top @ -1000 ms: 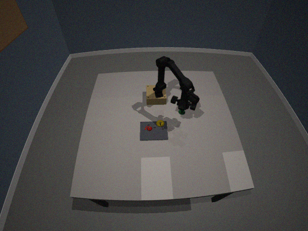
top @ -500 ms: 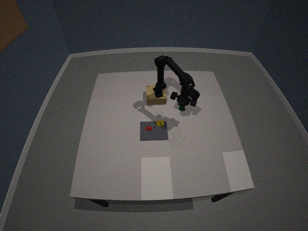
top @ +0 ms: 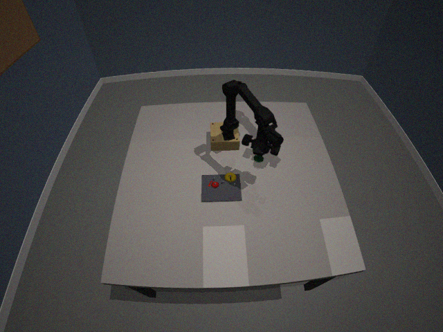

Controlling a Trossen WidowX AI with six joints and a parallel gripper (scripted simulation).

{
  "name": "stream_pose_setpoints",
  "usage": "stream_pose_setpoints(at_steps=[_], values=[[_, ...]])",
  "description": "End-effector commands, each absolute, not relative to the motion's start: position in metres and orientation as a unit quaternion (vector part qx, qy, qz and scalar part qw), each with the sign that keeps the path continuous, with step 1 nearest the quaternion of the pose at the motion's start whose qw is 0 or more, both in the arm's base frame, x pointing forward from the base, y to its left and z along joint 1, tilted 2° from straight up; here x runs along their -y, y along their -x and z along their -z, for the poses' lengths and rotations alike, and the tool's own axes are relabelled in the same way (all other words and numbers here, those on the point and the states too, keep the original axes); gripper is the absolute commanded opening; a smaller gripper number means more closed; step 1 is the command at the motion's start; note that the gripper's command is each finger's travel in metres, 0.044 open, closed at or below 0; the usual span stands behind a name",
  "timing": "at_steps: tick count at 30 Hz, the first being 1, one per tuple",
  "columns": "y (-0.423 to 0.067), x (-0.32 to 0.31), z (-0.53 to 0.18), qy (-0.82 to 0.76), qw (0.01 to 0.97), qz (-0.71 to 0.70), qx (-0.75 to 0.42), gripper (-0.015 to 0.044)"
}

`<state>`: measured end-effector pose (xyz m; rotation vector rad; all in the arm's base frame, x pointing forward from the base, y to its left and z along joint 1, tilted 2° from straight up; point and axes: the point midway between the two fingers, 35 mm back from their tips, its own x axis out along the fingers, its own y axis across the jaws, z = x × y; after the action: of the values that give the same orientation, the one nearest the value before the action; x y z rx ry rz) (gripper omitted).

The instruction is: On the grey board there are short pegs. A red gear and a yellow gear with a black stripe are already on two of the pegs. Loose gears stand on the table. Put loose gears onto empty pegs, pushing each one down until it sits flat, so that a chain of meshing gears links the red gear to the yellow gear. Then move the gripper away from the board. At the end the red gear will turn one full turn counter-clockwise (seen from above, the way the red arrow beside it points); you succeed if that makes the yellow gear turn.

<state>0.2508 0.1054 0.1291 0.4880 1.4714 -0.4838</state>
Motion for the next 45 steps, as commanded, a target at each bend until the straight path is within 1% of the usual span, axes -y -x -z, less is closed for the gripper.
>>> stream_pose_setpoints(at_steps=[1,45], values=[[-0.255,-0.098,-0.126,-0.219,0.688,0.215,-0.658,0.0000],[-0.282,-0.012,-0.096,-0.222,0.684,0.223,-0.658,0.0000]])
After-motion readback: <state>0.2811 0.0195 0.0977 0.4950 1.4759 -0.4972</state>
